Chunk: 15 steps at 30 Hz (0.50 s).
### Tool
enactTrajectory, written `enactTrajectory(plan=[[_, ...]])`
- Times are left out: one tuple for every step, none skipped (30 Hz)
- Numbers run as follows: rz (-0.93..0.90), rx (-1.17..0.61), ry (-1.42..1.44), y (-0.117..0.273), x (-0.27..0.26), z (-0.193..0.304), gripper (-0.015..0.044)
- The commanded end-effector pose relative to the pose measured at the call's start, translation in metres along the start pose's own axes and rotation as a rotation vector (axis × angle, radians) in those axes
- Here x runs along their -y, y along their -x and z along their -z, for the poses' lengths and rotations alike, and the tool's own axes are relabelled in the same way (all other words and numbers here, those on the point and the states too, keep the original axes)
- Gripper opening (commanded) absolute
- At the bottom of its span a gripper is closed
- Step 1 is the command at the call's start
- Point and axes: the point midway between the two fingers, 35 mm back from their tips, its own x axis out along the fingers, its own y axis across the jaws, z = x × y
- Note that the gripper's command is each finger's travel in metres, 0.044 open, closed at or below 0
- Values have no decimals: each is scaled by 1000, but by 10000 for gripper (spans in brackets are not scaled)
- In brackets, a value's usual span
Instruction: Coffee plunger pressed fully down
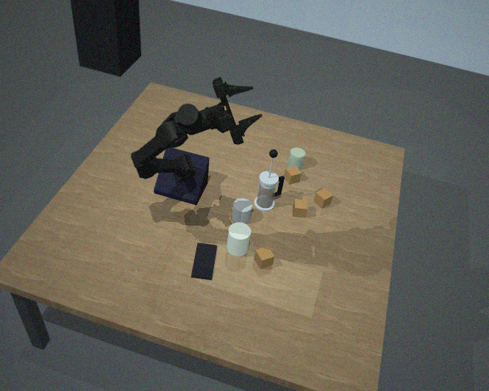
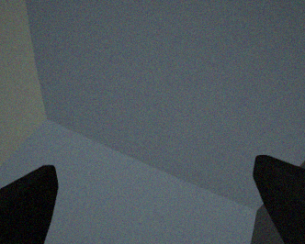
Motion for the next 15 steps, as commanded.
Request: enactTrajectory(plan=[[7, -4, 3, -2, 1, 2, 426], [21, -11, 8, -5, 4, 6, 440], [42, -21, 17, -10, 8, 12, 440], [69, -35, 29, -16, 14, 20, 440], [102, -52, 46, -23, 21, 30, 440], [140, -72, 67, -30, 29, 42, 440], [181, -93, 92, -38, 38, 55, 440], [224, -117, 121, -45, 47, 69, 440], [267, -142, 148, -50, 56, 83, 440], [311, -168, 179, -55, 65, 98, 440], [351, -192, 210, -58, 73, 112, 440], [393, -218, 246, -60, 83, 127, 440], [438, -245, 287, -62, 92, 143, 440], [481, -272, 331, -63, 102, 158, 440], [523, -298, 378, -63, 111, 173, 440]])
